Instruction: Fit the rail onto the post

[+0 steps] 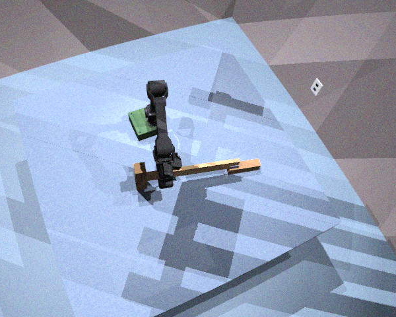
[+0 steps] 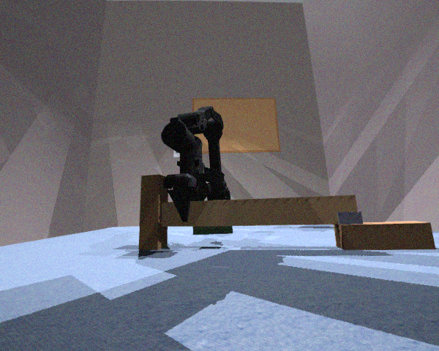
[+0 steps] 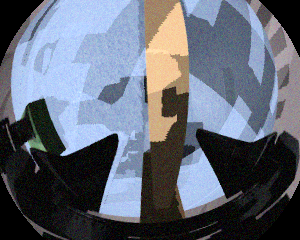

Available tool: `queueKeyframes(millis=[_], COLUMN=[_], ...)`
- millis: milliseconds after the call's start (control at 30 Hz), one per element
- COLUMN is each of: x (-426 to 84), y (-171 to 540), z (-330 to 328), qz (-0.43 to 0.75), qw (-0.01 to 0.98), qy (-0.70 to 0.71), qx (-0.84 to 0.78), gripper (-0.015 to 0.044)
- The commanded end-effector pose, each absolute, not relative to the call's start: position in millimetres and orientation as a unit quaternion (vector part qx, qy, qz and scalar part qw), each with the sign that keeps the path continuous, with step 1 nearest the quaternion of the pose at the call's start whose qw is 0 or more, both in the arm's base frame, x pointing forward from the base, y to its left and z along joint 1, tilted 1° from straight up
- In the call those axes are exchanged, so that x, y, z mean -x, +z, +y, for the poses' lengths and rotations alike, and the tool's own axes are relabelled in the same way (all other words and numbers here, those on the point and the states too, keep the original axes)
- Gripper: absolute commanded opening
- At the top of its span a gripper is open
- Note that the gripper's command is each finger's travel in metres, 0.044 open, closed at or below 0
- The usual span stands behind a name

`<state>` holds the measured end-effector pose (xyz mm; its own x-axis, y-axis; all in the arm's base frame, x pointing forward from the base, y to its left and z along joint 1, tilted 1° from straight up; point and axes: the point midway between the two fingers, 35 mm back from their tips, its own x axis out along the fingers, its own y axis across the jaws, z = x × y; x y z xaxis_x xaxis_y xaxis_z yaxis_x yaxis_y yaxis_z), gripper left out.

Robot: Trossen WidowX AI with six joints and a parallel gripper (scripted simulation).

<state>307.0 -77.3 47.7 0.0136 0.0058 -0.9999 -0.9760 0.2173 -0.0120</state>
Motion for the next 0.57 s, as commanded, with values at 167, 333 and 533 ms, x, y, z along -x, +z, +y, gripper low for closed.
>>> queueKeyframes(millis=[167,333,533], x=[-313.1,-313.1,-313.1], y=[77.3,77.3,77.3], z=[-48.7,-48.7,-48.7], qz=[0.545,0.545,0.545], qw=[0.558,0.558,0.558], qy=[0.439,0.439,0.439], qx=[0.446,0.446,0.446], gripper=[0.044,0.044,0.044])
